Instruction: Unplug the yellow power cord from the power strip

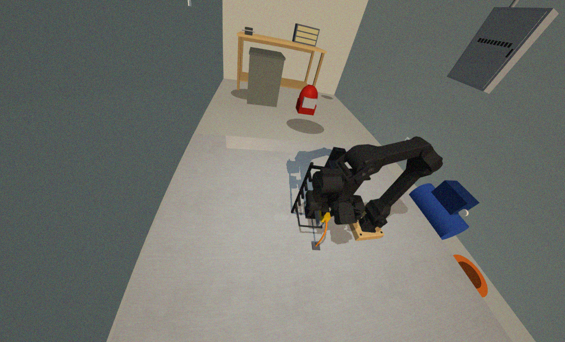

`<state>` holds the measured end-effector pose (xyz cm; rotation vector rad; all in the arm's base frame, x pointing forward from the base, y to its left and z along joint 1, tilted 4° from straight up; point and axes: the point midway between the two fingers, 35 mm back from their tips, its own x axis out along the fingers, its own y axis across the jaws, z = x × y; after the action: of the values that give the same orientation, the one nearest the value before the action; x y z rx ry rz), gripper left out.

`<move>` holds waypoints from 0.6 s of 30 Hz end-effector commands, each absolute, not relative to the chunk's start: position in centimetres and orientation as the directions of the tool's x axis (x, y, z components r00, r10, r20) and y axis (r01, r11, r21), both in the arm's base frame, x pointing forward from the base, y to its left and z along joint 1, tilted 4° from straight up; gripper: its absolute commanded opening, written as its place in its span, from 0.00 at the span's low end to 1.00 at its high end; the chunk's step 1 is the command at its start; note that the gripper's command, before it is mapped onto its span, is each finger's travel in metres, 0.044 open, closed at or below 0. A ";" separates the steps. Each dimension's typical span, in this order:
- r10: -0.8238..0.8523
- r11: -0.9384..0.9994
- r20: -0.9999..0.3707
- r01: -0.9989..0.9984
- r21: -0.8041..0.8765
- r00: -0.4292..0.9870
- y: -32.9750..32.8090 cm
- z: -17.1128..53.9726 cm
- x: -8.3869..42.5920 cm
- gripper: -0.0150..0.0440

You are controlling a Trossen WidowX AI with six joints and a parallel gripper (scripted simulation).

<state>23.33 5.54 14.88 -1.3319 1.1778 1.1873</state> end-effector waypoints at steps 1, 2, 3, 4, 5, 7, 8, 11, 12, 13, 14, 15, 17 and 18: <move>-0.057 -0.070 -0.997 -0.996 -0.055 0.059 6.1 14.9 23.4 0.25; -0.056 -0.070 -0.997 -0.996 -0.055 0.059 6.2 14.9 23.4 0.25; -0.056 -0.070 -0.997 -0.996 -0.055 0.059 6.4 14.9 23.4 0.25; -0.056 -0.070 -0.997 -0.996 -0.055 0.059 6.5 14.9 23.4 0.25; -0.056 -0.070 -0.997 -0.996 -0.056 0.059 6.7 14.9 23.4 0.25; -0.055 -0.070 -0.997 -0.996 -0.056 0.060 7.0 14.9 23.4 0.25; -0.055 -0.070 -0.997 -0.996 -0.056 0.060 7.2 14.8 23.4 0.25; -0.054 -0.071 -0.997 -0.996 -0.056 0.060 7.6 14.8 23.4 0.25; -0.053 -0.071 -0.997 -0.996 -0.056 0.060 7.8 14.8 23.4 0.25; -0.053 -0.071 -0.997 -0.996 -0.056 0.060 7.9 14.8 23.4 0.25; -0.053 -0.071 -0.997 -0.996 -0.056 0.060 8.1 14.8 23.4 0.25; -0.053 -0.071 -0.997 -0.996 -0.056 0.060 8.3 14.8 23.4 0.25; -0.052 -0.071 -0.997 -0.996 -0.056 0.060 8.6 14.8 23.4 0.25; -0.052 -0.071 -0.997 -0.996 -0.057 0.060 8.7 14.8 23.3 0.25</move>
<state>23.51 5.89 14.72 -1.3699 1.2443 1.1219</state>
